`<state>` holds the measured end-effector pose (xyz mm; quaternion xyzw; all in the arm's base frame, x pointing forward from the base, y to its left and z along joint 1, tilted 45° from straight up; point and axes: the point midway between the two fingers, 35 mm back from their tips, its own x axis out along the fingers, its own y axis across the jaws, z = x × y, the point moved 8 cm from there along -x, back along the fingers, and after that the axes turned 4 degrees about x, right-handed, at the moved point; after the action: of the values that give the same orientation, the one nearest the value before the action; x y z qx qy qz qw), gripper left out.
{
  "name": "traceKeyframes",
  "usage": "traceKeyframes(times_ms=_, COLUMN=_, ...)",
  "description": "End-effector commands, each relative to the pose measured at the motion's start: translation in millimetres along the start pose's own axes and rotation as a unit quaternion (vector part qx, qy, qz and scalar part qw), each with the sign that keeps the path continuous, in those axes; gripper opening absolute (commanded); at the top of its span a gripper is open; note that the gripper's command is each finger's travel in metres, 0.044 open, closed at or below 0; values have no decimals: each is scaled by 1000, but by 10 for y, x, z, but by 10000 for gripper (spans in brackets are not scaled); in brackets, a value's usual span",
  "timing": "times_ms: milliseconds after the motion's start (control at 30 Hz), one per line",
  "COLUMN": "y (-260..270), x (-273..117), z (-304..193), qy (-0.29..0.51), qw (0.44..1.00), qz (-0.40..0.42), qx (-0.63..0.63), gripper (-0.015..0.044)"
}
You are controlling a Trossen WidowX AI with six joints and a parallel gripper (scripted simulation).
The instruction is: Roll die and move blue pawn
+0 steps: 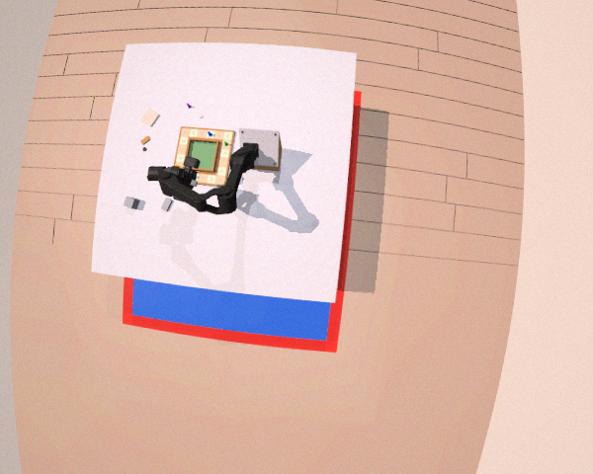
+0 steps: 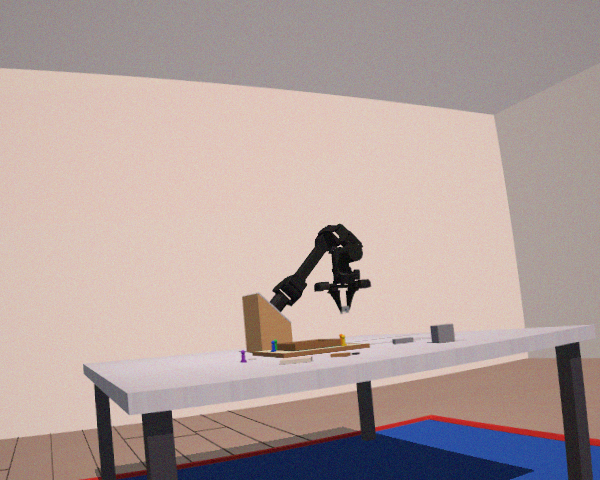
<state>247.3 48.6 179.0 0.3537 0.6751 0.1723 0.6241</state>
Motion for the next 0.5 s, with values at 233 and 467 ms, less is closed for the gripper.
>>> traceKeyframes(times_ms=233, y=-359, x=88, z=265, qy=-1, qw=983, qz=-6, qx=183, gripper=0)
traceKeyframes(times_ms=467, y=-617, x=141, z=408, qy=-3, qw=954, qz=-6, qx=299, gripper=0)
